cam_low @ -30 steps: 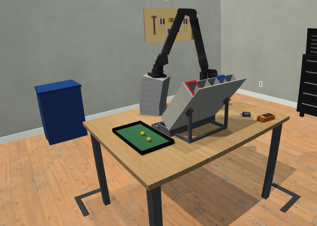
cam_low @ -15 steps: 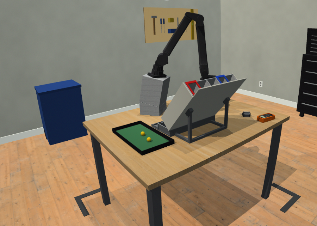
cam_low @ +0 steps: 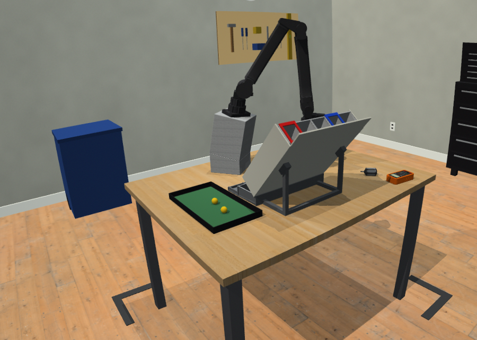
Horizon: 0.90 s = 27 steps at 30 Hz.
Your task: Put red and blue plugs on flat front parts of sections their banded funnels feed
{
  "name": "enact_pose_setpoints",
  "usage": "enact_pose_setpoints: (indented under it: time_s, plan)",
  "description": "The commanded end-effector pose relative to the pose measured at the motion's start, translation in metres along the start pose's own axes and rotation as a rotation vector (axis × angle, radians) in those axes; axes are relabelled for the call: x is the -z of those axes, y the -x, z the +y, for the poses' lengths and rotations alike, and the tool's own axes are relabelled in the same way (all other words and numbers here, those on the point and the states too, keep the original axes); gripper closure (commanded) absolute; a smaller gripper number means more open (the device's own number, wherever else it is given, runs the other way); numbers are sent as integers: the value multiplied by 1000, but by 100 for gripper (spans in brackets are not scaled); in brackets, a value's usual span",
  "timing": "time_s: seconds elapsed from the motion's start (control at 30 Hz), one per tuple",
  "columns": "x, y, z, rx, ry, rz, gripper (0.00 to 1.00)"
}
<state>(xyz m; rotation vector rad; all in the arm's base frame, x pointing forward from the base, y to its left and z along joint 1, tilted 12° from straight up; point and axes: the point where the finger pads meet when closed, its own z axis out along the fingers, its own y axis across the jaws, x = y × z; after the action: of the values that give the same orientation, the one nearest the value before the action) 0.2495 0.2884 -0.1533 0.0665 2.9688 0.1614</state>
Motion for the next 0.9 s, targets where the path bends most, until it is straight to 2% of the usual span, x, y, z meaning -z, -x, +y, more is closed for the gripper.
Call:
enact_pose_setpoints:
  time_s: [0.0, 0.43, 0.87]
  plan:
    - [2, 3, 2, 6, 9, -5, 37]
    - [1, 3, 2, 6, 9, -5, 37]
    - [-17, 5, 2, 3, 9, -6, 37]
